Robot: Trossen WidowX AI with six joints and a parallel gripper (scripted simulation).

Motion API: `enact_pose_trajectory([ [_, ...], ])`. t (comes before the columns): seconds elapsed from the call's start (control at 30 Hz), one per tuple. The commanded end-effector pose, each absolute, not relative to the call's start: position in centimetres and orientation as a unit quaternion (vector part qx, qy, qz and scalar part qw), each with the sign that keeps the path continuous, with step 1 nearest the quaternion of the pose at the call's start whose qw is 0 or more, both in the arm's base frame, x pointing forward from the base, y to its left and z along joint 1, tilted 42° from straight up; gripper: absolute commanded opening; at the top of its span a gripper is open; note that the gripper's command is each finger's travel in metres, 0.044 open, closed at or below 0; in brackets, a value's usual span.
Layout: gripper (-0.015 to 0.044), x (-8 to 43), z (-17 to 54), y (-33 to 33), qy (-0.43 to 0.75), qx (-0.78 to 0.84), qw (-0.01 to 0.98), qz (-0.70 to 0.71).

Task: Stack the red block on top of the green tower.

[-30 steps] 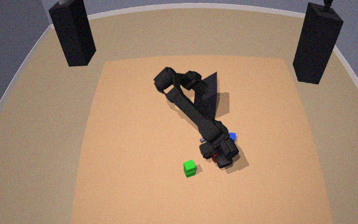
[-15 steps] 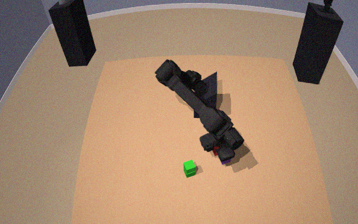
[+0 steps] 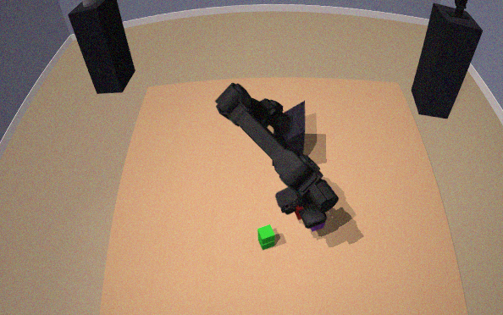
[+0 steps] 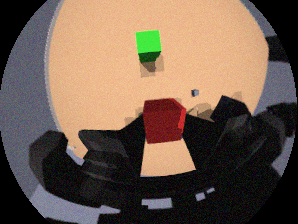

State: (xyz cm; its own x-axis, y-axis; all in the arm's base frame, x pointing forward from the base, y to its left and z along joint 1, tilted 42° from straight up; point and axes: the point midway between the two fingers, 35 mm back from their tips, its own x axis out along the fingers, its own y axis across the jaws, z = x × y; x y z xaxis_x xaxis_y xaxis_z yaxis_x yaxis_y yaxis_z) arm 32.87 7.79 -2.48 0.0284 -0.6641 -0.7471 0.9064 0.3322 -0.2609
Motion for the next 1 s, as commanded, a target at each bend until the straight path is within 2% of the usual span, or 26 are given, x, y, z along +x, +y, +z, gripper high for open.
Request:
enact_pose_trajectory([
  [0.0,0.0000,35.0,-0.1,5.8,0.412,0.151,0.705,-0.557],
  [0.37,0.0000,38.3,5.0,0.1,0.408,0.148,0.705,-0.561],
  [0.97,0.0000,38.4,2.1,-2.2,0.407,0.148,0.705,-0.561],
])
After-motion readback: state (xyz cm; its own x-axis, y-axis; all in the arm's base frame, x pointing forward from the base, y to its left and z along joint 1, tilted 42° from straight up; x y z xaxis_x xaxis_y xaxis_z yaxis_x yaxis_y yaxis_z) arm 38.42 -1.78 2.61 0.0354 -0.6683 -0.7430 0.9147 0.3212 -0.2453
